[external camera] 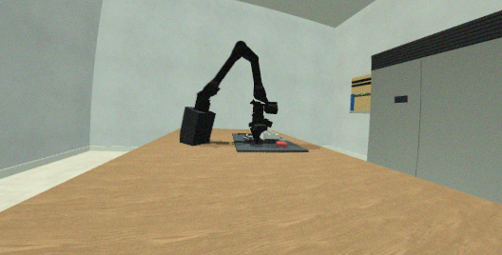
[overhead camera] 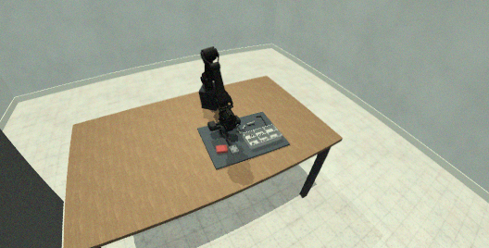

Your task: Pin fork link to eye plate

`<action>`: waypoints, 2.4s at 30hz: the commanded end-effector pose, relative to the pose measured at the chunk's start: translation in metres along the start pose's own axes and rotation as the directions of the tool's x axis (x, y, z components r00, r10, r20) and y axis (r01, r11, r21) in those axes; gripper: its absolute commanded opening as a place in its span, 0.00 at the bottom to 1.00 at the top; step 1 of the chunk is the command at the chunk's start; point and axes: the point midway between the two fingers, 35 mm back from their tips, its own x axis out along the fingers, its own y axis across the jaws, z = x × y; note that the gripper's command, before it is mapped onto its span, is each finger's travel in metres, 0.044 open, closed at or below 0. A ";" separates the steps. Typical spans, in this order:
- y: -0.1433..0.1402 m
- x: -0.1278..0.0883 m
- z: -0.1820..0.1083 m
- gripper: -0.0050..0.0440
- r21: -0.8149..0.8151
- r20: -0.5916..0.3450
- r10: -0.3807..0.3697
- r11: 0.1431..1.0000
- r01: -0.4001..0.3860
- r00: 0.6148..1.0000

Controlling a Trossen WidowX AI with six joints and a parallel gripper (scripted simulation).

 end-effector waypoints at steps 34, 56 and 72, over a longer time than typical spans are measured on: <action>0.001 0.000 0.003 0.36 -0.003 0.016 0.010 1.000 -0.010 1.000; 0.002 -0.001 0.006 0.36 -0.003 0.016 0.010 1.000 -0.010 1.000; 0.003 -0.002 0.008 0.36 -0.003 0.016 0.010 1.000 -0.010 1.000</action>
